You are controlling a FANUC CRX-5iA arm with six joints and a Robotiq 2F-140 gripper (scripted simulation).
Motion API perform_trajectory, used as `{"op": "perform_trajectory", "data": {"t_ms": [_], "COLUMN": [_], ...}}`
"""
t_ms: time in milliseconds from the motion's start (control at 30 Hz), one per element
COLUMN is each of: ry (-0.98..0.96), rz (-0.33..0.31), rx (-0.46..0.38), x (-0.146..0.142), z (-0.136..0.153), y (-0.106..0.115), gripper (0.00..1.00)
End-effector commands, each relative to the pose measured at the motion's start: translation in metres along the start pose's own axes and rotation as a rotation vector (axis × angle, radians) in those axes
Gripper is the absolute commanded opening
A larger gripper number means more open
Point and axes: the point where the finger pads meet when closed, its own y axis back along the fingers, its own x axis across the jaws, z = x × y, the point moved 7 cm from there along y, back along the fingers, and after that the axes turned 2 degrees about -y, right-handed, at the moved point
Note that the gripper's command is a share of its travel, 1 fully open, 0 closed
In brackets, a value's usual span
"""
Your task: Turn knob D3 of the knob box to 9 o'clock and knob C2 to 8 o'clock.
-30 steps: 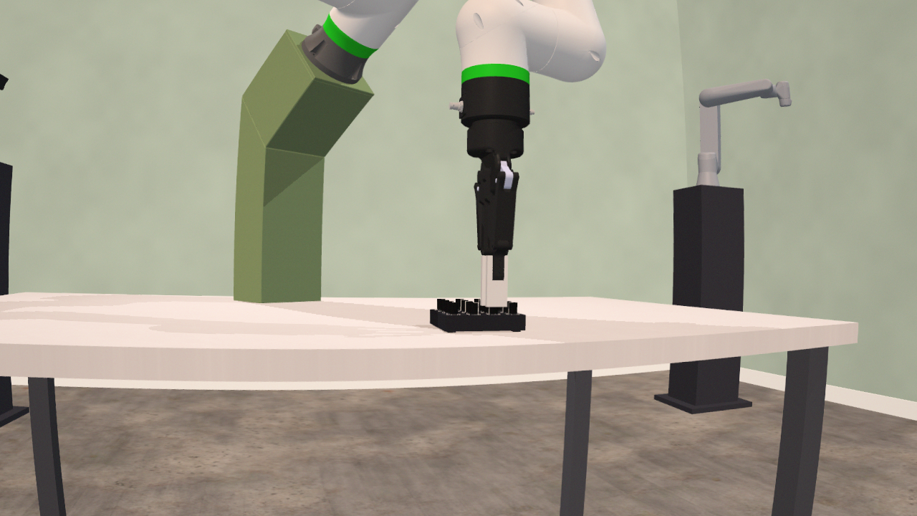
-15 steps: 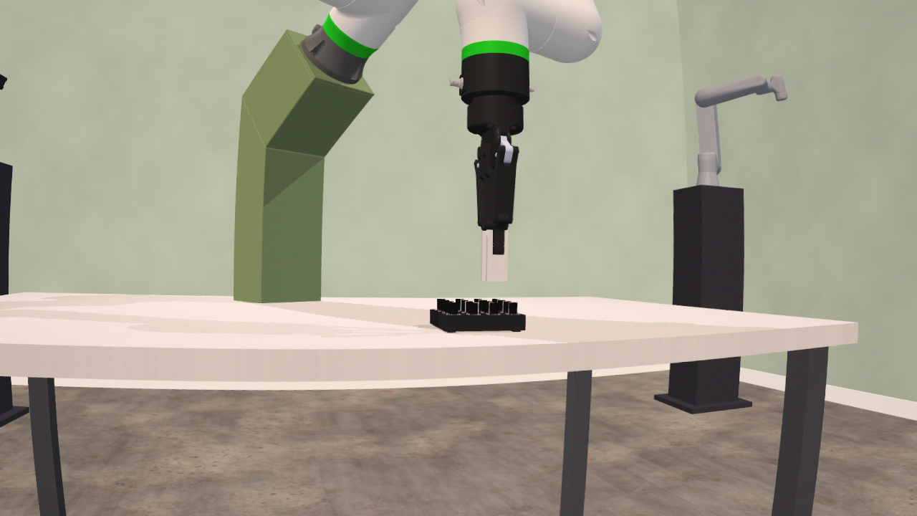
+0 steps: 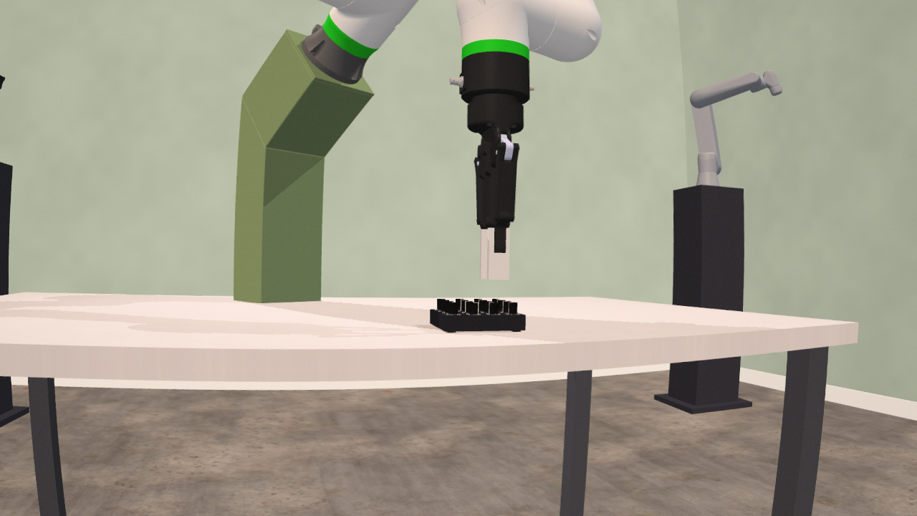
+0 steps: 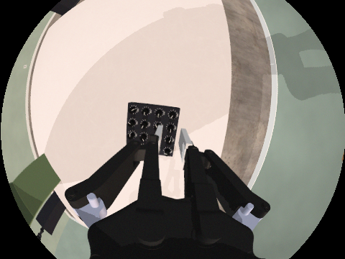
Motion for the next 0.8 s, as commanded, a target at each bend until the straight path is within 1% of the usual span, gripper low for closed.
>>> {"op": "perform_trajectory", "data": {"t_ms": [0, 133, 233, 333, 533, 600, 767], "ry": [0.0, 0.0, 0.0, 0.0, 0.0, 0.0, 0.0], "rz": [0.0, 0.0, 0.0, 0.0, 0.0, 0.0, 0.0], "rx": [0.0, 0.0, 0.0, 0.0, 0.0, 0.0, 0.0], "x": [0.0, 0.0, 0.0, 0.0, 0.0, 0.0, 0.0], "z": [0.0, 0.0, 0.0, 0.0, 0.0, 0.0, 0.0], "y": [0.0, 0.004, 0.012, 0.026, 0.062, 0.062, 0.087], "gripper": [1.0, 1.0, 1.0, 1.0, 1.0, 1.0, 1.0]}}
